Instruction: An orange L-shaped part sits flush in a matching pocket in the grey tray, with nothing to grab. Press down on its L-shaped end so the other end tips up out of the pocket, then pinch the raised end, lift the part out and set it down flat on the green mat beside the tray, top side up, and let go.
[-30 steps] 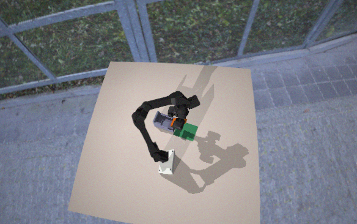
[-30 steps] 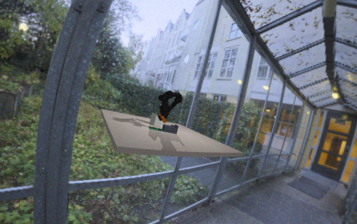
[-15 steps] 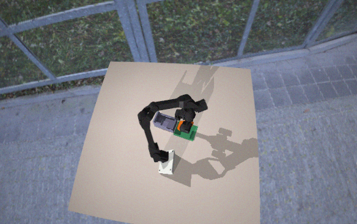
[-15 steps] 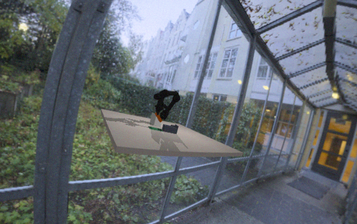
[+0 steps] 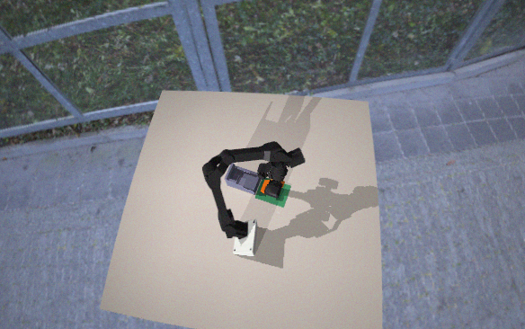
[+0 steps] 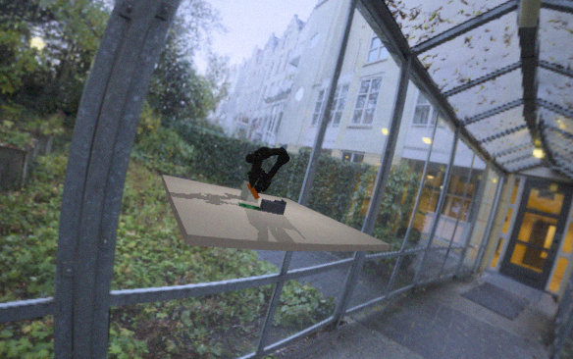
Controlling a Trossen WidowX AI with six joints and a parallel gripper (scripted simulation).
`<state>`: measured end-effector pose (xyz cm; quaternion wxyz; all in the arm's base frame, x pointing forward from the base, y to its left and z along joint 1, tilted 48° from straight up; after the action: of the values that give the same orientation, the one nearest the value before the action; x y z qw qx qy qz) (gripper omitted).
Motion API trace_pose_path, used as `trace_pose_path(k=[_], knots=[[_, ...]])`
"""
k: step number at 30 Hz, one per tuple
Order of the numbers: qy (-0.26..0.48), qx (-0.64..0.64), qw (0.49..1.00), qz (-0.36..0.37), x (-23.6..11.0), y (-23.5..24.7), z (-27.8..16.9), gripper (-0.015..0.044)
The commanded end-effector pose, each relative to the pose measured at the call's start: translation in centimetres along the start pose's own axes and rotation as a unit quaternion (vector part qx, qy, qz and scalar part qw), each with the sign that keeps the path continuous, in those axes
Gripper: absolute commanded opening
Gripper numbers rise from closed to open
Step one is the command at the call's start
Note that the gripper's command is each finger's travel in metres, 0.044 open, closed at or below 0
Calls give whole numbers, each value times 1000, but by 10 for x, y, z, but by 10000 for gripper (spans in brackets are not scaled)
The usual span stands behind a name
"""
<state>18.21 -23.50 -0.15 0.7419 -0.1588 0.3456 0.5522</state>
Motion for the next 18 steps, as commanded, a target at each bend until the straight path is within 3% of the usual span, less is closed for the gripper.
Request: trace_pose_path(k=[1, 18], knots=[[-2, 2, 1000, -1, 5, 0, 0, 0], [-2, 2, 1000, -1, 32, 0, 1, 0]])
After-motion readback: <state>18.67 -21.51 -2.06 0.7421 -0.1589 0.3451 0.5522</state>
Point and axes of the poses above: the point midway between the two fingers, 35 mm back from their tips, its own x axis out along the fingers, its own y axis across the jaws, z = x × y, the point moved 5 cm from there along -x, back along the fingers, and after that the axes turned 1 degree about -x, right-handed, at the moved point
